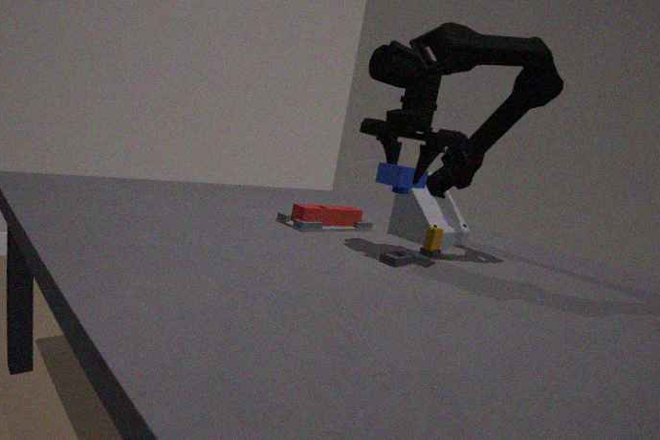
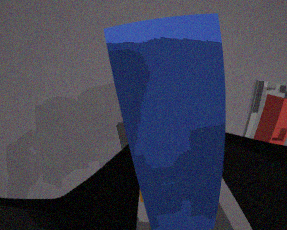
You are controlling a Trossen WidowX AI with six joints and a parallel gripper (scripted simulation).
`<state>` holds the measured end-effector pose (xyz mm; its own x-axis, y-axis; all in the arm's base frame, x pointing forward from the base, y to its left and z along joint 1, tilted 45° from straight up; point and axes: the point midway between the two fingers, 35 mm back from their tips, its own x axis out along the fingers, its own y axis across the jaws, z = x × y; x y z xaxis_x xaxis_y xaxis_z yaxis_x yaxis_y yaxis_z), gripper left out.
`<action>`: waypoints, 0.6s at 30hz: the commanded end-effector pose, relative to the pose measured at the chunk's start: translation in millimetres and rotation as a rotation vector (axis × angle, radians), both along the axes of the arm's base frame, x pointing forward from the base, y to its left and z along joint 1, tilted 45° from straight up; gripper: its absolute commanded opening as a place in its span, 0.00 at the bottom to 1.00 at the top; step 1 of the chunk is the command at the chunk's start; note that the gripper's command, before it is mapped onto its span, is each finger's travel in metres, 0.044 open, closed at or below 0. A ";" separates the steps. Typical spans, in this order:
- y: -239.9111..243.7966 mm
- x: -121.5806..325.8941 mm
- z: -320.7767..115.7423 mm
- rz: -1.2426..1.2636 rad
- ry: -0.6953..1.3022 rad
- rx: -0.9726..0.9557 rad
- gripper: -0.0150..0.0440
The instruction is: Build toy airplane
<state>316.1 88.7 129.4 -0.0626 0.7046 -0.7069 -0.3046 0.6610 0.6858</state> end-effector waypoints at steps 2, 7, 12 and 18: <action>-10.8 4.4 -14.9 0.051 -0.049 -0.004 0.25; -20.5 7.8 -27.7 0.108 -0.106 -0.003 0.25; -30.2 10.6 -40.4 0.162 -0.165 -0.003 0.25; -41.8 13.0 -55.6 0.227 -0.236 -0.003 0.25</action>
